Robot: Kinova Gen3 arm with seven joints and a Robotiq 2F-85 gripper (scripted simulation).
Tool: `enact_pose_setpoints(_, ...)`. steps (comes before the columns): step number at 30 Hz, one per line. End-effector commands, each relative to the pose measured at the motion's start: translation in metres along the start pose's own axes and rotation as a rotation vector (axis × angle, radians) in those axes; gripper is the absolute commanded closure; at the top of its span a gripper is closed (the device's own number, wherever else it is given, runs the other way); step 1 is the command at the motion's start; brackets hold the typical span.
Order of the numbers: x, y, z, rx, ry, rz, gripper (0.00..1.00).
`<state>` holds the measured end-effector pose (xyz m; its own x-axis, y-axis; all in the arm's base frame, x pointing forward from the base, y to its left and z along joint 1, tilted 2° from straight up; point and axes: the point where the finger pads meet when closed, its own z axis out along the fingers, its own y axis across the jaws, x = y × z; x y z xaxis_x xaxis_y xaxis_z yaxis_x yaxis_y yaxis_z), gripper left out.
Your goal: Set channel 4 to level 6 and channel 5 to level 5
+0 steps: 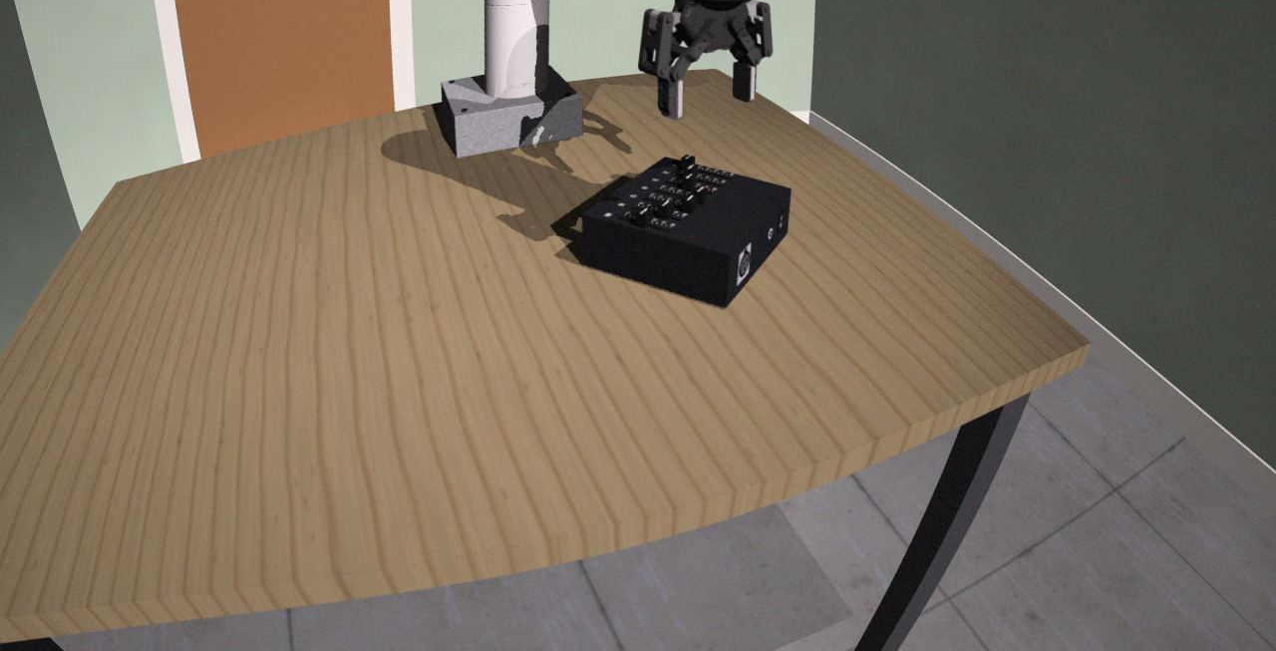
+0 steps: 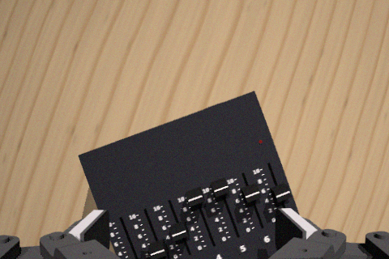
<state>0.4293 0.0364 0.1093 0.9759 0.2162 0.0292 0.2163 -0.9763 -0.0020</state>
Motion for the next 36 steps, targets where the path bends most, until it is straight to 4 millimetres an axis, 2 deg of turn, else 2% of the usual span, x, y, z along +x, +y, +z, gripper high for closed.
enact_pose_setpoints(1, 0.007, -0.001, 0.015, -0.007, -0.001, -0.129, 0.0)
enact_pose_setpoints(8, 0.014, -0.004, 0.038, -0.007, -0.001, -0.318, 0.0)
enact_pose_setpoints(16, 0.015, -0.005, 0.042, -0.007, 0.0, -0.351, 0.0)
enact_pose_setpoints(17, 0.015, -0.005, 0.042, -0.007, 0.0, -0.351, 1.0)
enact_pose_setpoints(36, 0.015, -0.005, 0.042, -0.007, 0.0, -0.351, 1.0)
